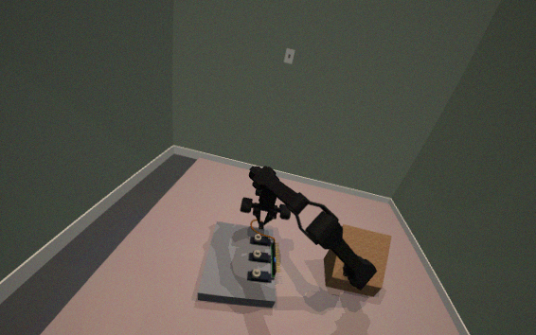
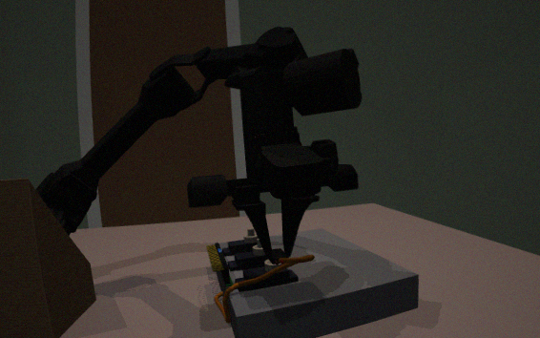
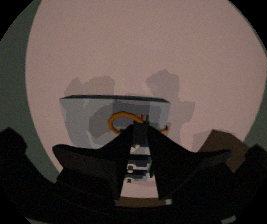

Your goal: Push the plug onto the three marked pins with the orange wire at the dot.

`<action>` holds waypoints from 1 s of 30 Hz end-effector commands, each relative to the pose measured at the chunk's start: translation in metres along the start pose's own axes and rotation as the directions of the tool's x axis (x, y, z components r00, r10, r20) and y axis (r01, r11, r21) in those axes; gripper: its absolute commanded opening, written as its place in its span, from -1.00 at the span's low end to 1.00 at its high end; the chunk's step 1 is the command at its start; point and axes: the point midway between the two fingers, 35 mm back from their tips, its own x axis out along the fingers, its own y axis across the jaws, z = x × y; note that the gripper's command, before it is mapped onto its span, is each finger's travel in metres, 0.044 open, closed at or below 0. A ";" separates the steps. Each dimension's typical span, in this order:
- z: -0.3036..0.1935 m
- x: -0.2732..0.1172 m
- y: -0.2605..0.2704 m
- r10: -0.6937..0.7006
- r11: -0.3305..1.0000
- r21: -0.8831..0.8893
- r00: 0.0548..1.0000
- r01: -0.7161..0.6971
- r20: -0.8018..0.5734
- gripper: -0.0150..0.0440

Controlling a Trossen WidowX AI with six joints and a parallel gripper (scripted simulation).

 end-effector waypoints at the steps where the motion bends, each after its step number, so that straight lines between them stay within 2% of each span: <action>1: -0.001 -0.011 -0.001 -0.007 1.000 -0.004 1.000 0.007 0.000 -0.49; 5: -0.006 -0.013 -0.005 -0.007 0.999 0.047 1.000 0.007 0.000 -0.49; 15: -0.033 -0.021 -0.027 -0.009 0.940 0.342 1.000 0.008 -0.001 -0.49; 30: -0.075 -0.026 -0.068 -0.011 0.686 0.728 1.000 0.009 -0.002 -0.49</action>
